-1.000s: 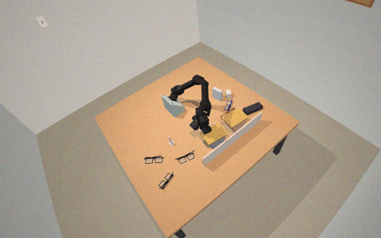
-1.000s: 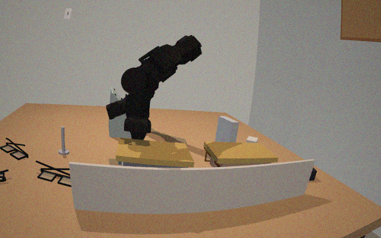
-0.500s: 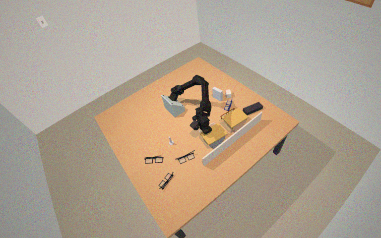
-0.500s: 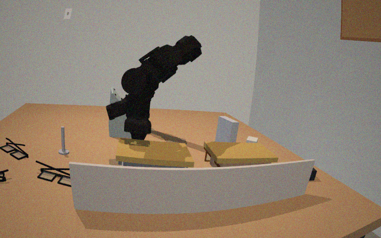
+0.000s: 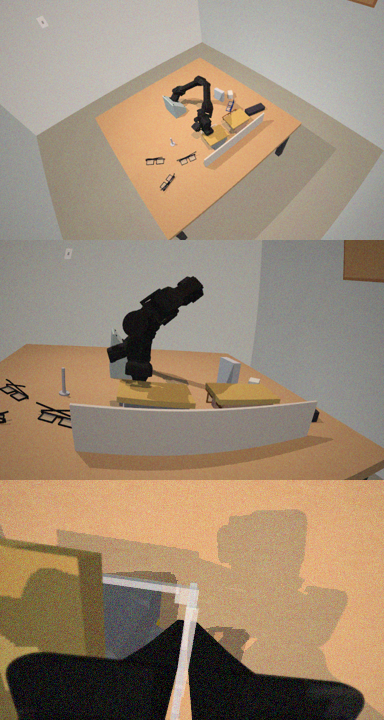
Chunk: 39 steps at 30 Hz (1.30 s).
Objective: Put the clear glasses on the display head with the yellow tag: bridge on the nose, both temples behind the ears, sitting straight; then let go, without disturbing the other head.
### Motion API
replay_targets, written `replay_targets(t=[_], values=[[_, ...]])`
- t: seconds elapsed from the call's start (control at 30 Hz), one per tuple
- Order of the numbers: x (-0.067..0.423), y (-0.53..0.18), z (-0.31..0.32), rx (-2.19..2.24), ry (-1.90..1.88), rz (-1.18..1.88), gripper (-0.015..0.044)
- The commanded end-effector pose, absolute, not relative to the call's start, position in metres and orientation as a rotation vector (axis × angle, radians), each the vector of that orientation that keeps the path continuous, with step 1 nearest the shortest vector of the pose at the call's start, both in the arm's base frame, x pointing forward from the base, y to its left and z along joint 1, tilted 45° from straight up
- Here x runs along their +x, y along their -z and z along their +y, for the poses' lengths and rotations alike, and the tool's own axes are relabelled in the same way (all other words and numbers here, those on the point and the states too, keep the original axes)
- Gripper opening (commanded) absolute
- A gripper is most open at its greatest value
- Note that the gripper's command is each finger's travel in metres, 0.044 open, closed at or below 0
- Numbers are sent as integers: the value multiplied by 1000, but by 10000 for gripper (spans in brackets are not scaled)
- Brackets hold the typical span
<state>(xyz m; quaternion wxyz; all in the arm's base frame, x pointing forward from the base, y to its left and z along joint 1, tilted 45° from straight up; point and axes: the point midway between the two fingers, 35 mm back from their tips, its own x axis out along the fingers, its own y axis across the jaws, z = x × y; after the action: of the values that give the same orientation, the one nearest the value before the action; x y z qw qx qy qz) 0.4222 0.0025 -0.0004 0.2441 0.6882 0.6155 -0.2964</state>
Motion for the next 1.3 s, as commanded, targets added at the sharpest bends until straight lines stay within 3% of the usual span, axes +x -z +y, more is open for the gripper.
replay_targets(t=[0.0, 0.07, 0.77, 1.27], values=[[422, 0, 2, 1880, 809, 1681, 79], [422, 0, 2, 1880, 809, 1681, 107], [421, -25, -21, 1840, 840, 1736, 107], [376, -36, -26, 1840, 843, 1737, 107]])
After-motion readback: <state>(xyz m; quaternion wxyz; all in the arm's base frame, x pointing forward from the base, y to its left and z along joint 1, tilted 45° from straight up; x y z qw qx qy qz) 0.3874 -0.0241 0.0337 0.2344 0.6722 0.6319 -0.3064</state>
